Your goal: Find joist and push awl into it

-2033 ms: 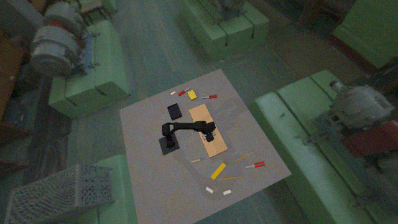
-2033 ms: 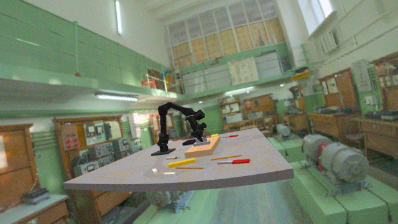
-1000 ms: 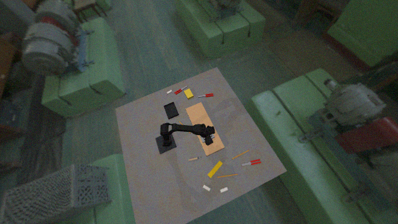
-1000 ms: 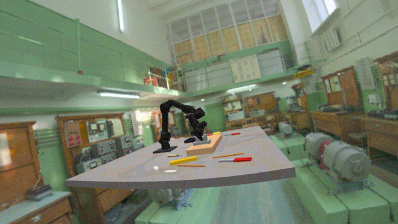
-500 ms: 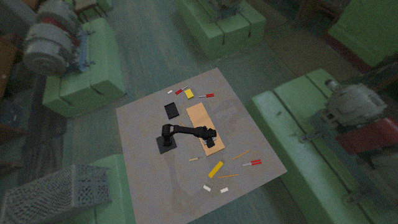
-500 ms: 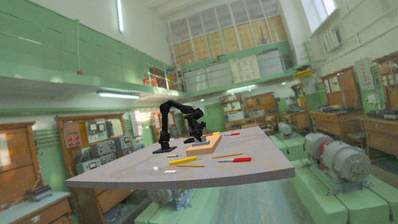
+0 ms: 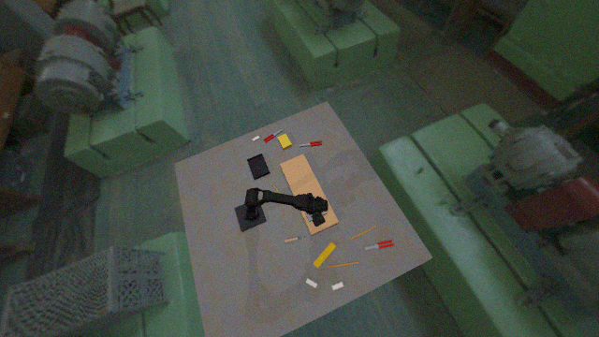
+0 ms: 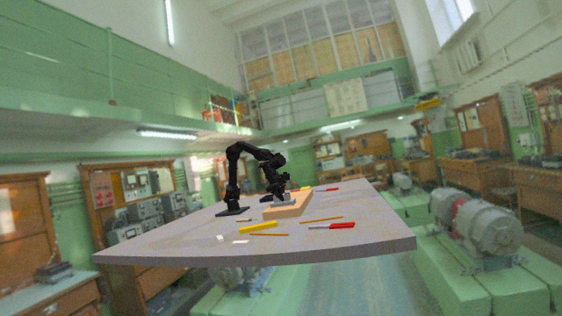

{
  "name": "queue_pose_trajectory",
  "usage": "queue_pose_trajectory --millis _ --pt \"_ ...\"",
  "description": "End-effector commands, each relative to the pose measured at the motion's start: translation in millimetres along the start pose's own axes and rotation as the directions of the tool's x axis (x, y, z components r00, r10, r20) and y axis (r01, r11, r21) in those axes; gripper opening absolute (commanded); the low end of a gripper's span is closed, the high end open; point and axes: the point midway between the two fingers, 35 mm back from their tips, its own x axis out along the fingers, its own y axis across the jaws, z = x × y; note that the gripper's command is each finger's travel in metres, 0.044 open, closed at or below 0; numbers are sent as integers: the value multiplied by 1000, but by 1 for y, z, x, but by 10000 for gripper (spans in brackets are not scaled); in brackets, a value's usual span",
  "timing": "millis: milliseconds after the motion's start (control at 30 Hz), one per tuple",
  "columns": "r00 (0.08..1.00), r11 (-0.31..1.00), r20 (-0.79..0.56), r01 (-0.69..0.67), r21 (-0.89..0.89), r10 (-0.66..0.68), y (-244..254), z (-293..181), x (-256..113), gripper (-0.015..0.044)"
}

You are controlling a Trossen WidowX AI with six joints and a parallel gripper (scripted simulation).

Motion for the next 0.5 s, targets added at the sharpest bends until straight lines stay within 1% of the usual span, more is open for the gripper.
queue_pose_trajectory --millis 0,467 --pt "1000 1000 0 1 -1 -1 -8 1 0 0" --pt "1000 1000 0 3 -2 -3 -29 1 0 0"
